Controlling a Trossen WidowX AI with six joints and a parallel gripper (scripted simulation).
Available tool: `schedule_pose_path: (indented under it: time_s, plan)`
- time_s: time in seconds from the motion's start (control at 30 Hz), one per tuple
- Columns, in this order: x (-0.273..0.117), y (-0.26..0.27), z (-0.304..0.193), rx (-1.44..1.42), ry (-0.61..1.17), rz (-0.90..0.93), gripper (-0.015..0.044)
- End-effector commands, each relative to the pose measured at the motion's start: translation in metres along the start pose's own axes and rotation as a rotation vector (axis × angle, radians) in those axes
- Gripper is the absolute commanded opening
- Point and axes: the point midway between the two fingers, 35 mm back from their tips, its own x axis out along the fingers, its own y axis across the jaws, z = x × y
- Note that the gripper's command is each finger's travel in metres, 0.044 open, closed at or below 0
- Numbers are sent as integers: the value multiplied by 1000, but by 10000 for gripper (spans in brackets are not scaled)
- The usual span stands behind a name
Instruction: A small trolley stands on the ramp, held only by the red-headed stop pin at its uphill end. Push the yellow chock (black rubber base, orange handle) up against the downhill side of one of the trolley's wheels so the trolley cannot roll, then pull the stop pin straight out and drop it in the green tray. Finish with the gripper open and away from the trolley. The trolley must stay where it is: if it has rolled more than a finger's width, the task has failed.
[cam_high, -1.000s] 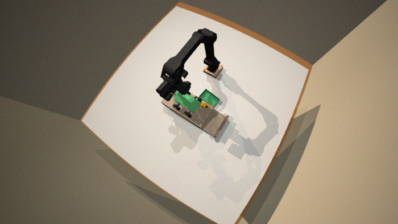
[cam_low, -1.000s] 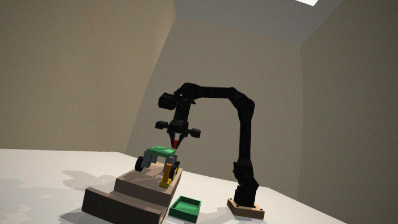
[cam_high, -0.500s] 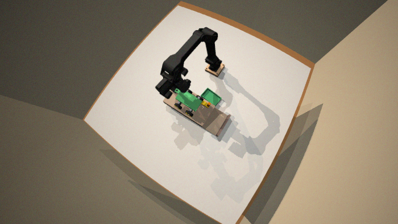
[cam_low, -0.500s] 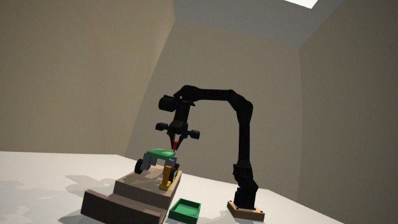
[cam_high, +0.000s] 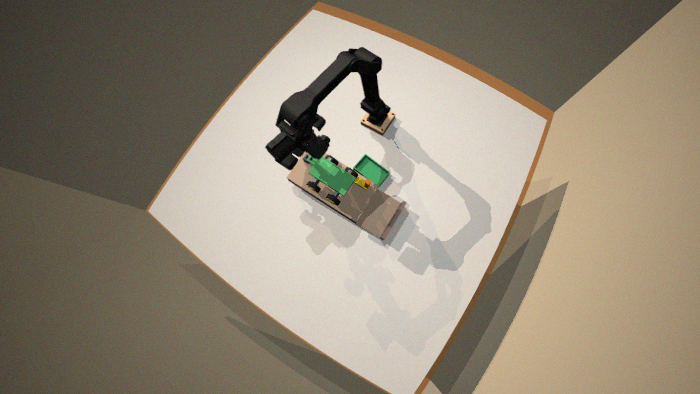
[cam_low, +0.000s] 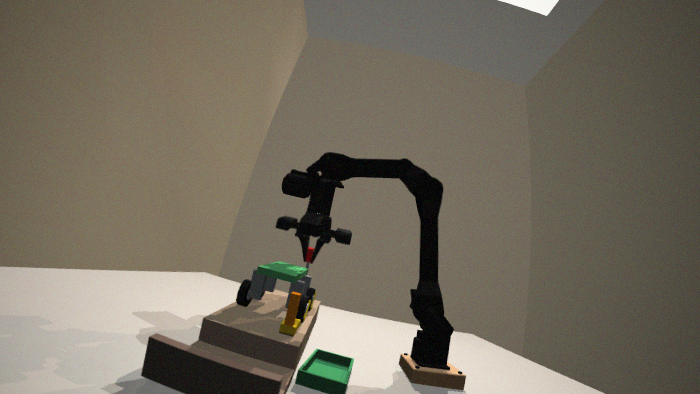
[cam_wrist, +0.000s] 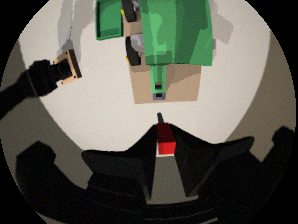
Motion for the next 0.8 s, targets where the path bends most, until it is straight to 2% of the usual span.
schedule_pose_path:
  time_s: [0.0, 0.77]
  plan:
    - [0, 8, -1, -3, -1, -4, 0]
    - [2, 81, -2, -5, 0, 3, 0]
